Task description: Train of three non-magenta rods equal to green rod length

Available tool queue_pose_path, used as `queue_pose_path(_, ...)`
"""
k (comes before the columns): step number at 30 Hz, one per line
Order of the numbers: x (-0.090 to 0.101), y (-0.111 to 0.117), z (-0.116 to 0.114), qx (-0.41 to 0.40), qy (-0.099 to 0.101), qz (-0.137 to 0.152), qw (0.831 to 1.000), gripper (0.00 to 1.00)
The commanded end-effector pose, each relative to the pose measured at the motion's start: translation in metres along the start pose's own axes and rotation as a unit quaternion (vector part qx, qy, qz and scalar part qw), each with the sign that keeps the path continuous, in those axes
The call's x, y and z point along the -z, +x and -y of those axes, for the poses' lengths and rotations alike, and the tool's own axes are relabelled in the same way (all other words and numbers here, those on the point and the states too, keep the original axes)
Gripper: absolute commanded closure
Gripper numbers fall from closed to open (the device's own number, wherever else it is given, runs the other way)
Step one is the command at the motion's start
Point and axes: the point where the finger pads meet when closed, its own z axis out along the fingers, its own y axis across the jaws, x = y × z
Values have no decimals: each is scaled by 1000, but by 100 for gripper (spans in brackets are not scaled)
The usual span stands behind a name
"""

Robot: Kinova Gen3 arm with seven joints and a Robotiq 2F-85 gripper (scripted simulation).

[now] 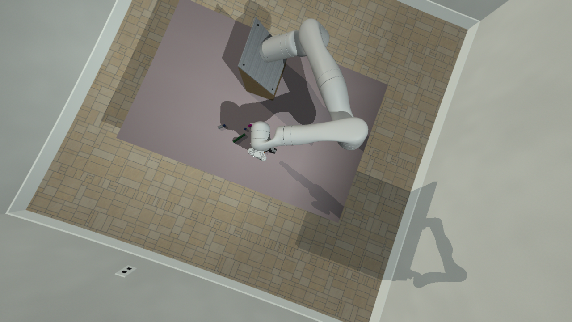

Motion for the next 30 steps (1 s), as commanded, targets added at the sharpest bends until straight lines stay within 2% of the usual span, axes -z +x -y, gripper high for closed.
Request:
queue_pose_path(1, -2, 0, 0, 0, 0, 0, 1000, 76)
queue_pose_path(30, -38, 0, 0, 0, 0, 0, 1000, 76)
